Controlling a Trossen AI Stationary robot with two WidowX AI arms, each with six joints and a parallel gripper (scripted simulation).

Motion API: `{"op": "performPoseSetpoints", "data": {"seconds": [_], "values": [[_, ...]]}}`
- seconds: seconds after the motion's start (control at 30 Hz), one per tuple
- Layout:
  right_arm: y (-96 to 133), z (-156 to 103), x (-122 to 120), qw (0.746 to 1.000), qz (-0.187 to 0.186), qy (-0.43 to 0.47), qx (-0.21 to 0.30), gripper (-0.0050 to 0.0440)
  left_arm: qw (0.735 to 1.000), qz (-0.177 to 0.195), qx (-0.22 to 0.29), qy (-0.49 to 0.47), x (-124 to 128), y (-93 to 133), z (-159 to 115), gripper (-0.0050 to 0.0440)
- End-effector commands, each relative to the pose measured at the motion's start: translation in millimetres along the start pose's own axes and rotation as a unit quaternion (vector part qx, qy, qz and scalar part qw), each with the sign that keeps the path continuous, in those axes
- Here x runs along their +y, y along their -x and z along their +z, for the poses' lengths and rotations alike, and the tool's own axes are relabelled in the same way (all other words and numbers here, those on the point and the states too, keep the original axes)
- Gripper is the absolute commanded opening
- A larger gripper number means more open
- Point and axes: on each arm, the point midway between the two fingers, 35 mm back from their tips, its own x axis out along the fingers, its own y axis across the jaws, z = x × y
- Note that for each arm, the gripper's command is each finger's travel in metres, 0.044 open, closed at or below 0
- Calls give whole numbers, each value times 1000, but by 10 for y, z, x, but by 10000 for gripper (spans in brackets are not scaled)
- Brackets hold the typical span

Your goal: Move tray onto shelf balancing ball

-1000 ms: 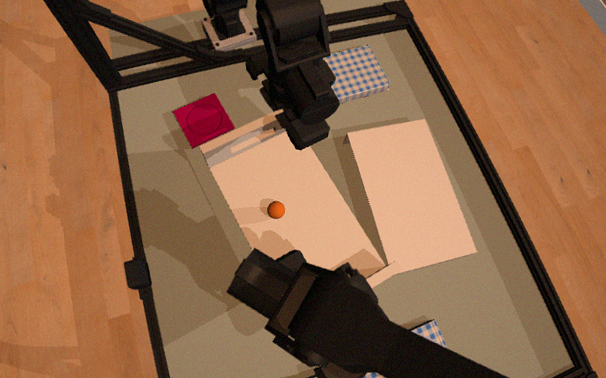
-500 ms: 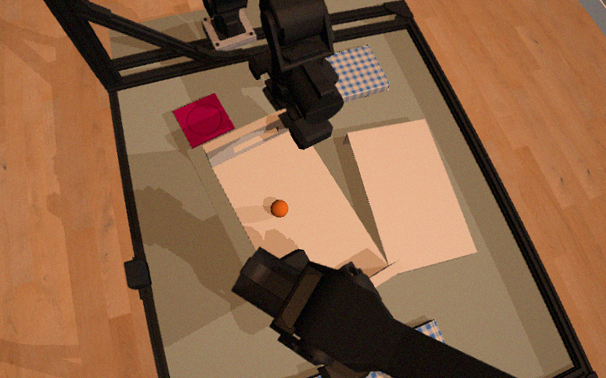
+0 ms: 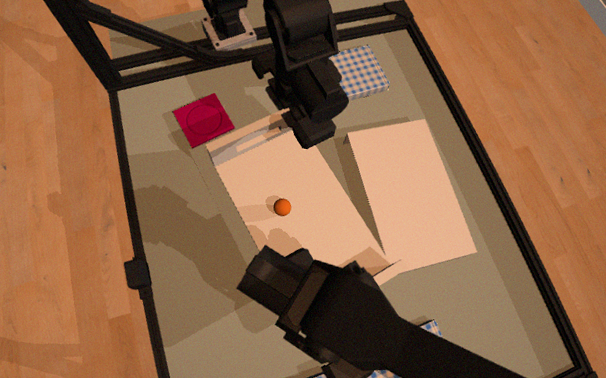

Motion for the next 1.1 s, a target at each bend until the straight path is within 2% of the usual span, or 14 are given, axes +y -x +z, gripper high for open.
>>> {"op": "performPoseSetpoints", "data": {"seconds": [0.0, 0.3, 0.47, 0.87, 1.07], "values": [[53, 17, -15, 1000, -1, 0, 6, 20, 1000, -3, 3, -1, -15, 26, 14, 20], [56, 39, -21, 1000, 4, 0, 19, 20, 1000, 1, 17, 0, -21, 22, 35, 20], [38, 53, -27, 1000, -1, 0, -4, 20, 1000, -3, -7, 0, -27, 40, 50, 20], [55, 95, -35, 1000, 4, 0, 18, 20, 1000, 2, 16, 0, -35, 23, 91, 20], [41, 114, -40, 1000, -1, 0, -4, 20, 1000, -4, -6, 0, -40, 37, 111, 20]]}}
